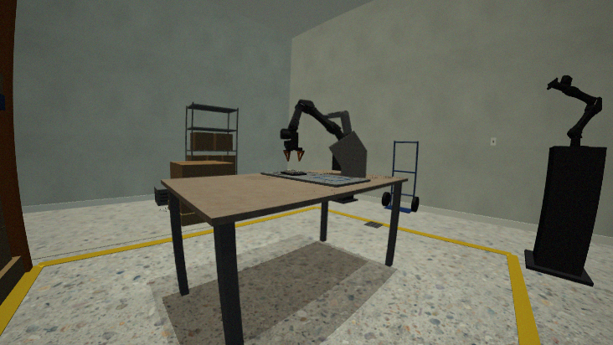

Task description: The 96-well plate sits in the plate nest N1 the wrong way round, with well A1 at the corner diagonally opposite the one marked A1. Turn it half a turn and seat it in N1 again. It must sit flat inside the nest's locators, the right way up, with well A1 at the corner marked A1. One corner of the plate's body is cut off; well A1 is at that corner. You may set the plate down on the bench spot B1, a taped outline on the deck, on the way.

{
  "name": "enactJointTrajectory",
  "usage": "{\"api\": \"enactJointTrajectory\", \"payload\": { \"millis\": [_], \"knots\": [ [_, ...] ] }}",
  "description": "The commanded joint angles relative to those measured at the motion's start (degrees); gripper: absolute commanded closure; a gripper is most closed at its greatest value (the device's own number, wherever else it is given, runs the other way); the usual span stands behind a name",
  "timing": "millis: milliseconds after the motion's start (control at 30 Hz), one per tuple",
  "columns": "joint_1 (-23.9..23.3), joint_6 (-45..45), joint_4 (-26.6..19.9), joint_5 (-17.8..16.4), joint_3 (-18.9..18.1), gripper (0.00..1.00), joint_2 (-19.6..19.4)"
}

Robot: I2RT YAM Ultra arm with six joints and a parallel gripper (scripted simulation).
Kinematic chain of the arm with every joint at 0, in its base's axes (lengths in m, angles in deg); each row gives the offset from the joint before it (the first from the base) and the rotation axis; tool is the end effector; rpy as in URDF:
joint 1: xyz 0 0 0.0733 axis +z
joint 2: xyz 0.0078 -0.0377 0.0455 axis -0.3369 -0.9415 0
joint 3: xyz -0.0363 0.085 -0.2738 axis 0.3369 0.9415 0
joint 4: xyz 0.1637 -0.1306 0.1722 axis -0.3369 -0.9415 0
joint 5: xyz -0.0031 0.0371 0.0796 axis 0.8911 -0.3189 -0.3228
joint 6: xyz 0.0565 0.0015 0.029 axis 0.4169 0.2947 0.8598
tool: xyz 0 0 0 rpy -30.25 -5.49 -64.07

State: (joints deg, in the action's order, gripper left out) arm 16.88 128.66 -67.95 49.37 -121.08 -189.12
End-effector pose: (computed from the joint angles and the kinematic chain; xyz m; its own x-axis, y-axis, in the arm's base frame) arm 0.4065 -0.0394 0.1558 0.0393 0.8901 -0.4540 0.9299 0.1337 0.3426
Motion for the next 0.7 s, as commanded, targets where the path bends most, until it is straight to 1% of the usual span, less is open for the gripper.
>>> {"api": "enactJointTrajectory", "payload": {
  "millis": [0,200,667],
  "knots": [
    [0.4,0.3,-0.3,0.7,-0.2,0.0,0.5],
    [0.4,0.3,-0.2,0.7,-0.2,0.0,0.5],
    [-0.9,-1.0,3.1,0.2,-0.5,0.0,-2.6]
  ]
}}
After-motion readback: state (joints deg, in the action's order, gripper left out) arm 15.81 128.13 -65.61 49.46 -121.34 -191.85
